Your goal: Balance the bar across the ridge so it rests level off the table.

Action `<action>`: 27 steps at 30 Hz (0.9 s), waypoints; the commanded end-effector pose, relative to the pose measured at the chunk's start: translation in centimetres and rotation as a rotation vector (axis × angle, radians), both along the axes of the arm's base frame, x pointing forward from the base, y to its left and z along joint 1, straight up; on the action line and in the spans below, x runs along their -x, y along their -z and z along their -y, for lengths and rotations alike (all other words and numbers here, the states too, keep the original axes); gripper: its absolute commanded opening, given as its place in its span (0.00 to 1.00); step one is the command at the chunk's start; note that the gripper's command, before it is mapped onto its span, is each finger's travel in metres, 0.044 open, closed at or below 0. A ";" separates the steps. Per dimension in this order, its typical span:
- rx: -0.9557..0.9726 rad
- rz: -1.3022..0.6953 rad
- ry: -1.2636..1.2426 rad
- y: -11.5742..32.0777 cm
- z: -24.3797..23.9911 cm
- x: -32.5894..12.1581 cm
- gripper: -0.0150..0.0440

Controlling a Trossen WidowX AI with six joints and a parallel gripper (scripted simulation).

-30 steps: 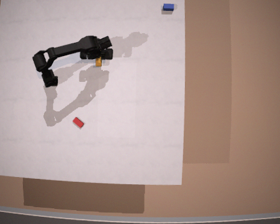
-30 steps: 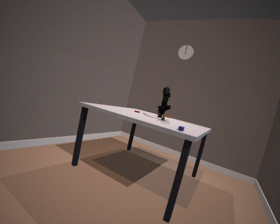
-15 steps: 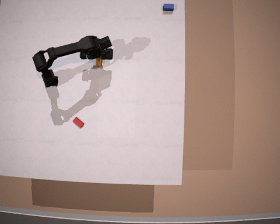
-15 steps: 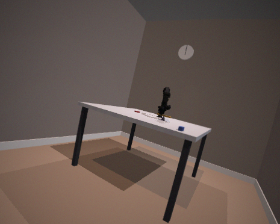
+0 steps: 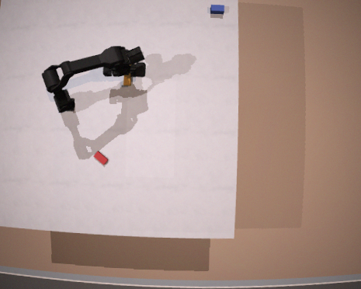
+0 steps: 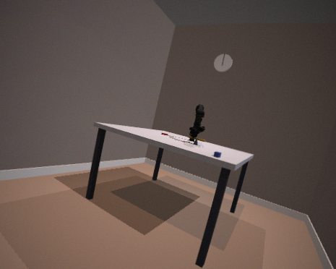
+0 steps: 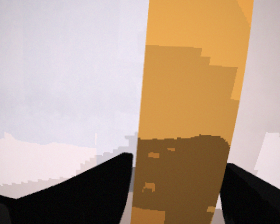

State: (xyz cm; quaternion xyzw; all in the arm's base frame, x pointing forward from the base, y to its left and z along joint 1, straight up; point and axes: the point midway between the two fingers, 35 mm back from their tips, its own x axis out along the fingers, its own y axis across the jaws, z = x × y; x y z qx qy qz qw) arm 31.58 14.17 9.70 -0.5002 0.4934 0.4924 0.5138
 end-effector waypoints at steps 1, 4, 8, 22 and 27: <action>0.000 0.000 0.000 0.0 0.0 0.0 0.57; 0.000 0.000 0.000 0.0 0.0 0.0 0.70; 0.000 0.000 0.000 0.0 0.0 0.0 0.88; 0.000 -0.001 0.000 -9.2 0.1 0.1 1.00; 0.000 -0.001 0.000 -10.0 0.1 0.3 1.00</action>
